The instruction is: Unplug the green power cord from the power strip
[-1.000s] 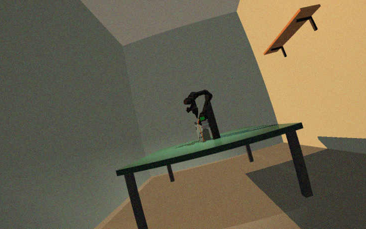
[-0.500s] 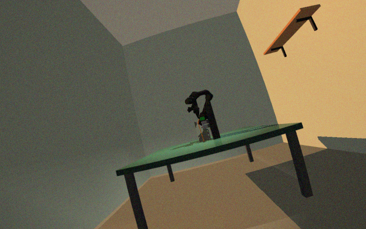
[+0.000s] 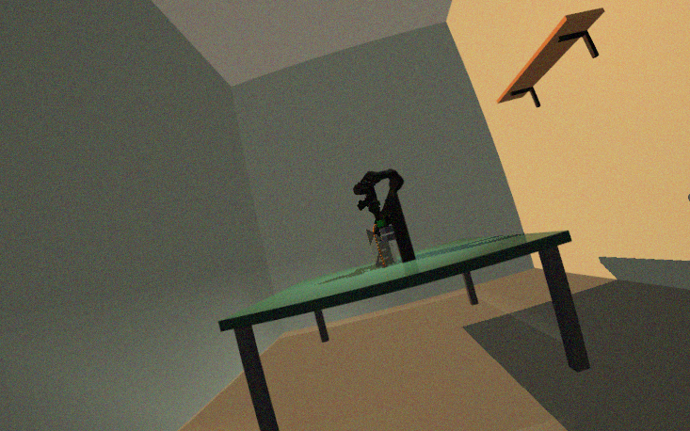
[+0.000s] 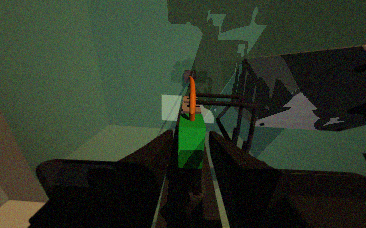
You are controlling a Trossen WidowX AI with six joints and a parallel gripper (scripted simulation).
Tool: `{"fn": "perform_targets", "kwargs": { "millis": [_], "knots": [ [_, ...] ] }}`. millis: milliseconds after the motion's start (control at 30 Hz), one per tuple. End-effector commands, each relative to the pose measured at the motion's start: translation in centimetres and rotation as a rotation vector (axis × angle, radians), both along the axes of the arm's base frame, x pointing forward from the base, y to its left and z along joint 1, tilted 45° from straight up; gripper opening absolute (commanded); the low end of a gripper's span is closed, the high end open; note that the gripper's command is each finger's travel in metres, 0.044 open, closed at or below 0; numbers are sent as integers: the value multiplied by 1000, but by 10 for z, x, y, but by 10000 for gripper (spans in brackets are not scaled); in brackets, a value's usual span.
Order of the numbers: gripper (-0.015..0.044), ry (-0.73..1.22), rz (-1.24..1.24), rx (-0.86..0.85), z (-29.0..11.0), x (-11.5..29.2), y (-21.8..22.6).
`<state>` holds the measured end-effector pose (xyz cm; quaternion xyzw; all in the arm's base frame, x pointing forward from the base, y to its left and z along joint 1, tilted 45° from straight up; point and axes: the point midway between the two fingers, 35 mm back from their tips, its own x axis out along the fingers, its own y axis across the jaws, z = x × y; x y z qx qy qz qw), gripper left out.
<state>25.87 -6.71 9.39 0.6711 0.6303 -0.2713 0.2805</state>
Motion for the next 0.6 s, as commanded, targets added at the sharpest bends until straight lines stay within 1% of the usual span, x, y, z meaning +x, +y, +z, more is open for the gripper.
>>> {"fn": "perform_targets", "kwargs": {
  "millis": [0, 500, 567],
  "knots": [
    [160, 2, -2, 5, 3, -1, 4],
    [160, 2, -2, 5, -5, 0, 13],
    [107, 1, 1, 1, -4, 0, 11]
  ]
}}
